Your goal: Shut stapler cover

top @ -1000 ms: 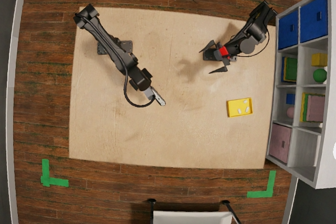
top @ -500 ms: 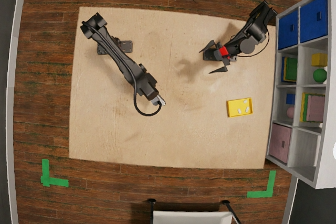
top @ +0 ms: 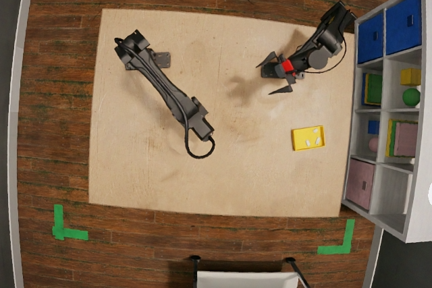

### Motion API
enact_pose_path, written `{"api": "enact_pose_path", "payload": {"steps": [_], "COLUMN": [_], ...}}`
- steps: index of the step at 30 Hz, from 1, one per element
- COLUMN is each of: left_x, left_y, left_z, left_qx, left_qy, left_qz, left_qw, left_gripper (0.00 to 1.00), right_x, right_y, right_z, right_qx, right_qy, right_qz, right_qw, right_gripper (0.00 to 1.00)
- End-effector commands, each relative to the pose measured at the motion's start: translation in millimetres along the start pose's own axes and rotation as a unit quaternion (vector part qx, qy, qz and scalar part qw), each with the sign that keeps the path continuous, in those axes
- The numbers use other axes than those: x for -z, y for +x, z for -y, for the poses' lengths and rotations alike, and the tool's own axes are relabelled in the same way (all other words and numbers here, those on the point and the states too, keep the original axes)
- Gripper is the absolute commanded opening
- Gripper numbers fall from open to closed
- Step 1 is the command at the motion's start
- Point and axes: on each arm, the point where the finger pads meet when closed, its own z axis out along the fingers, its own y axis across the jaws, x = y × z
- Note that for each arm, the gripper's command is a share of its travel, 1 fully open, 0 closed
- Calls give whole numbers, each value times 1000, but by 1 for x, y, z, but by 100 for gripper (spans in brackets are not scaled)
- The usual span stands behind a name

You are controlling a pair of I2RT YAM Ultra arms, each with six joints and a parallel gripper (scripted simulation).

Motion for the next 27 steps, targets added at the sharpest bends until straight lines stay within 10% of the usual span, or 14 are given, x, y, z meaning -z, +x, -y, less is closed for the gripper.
{"api": "enact_pose_path", "payload": {"steps": [1, 27], "left_x": [2, 2], "left_y": [3, 3], "left_z": [3, 3], "left_qx": [-4, -4], "left_qy": [6, 6], "left_qz": [-1, -1], "left_qw": [1000, 1000], "left_gripper": [100, 100], "right_x": [-1, -8], "right_y": [-4, -20], "right_z": [-1, -1], "right_qx": [2, 2], "right_qy": [6, 6], "right_qz": [-21, -124], "right_qw": [1000, 992], "right_gripper": [0, 0]}}
